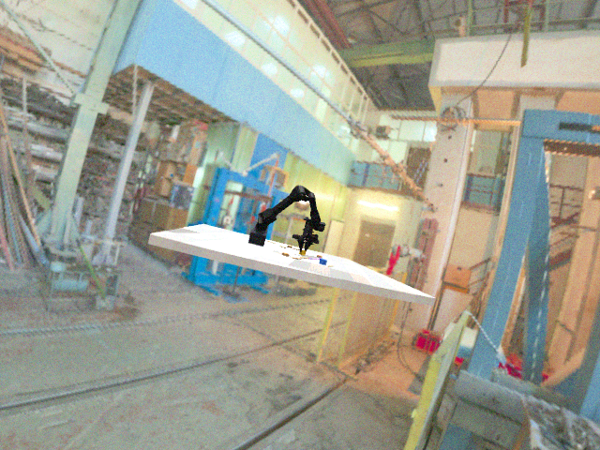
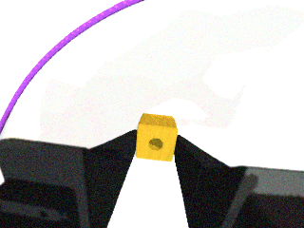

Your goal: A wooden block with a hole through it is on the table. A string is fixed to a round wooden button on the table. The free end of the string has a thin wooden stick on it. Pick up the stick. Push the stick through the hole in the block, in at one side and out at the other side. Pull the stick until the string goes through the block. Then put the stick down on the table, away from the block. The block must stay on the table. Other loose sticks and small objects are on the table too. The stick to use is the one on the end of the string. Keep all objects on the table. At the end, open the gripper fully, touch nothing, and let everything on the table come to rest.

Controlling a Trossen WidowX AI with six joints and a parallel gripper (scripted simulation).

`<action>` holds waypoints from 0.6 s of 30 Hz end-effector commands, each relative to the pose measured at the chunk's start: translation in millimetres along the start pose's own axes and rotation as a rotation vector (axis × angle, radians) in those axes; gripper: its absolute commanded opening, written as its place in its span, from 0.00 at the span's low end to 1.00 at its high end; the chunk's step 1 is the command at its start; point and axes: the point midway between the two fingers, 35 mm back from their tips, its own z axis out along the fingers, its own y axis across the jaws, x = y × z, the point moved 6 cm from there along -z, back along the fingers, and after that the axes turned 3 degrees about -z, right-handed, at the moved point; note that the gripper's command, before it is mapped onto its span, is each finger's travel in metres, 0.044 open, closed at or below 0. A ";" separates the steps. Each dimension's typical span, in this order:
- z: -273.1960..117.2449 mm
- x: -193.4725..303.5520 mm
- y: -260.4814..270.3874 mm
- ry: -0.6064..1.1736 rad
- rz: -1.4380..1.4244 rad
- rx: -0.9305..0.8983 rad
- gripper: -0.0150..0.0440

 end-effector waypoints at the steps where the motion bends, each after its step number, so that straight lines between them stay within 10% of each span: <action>1: -2.7 -0.1 0.0 0.002 0.006 0.000 0.25; 18: -12.3 -0.7 0.0 0.009 0.005 0.000 0.25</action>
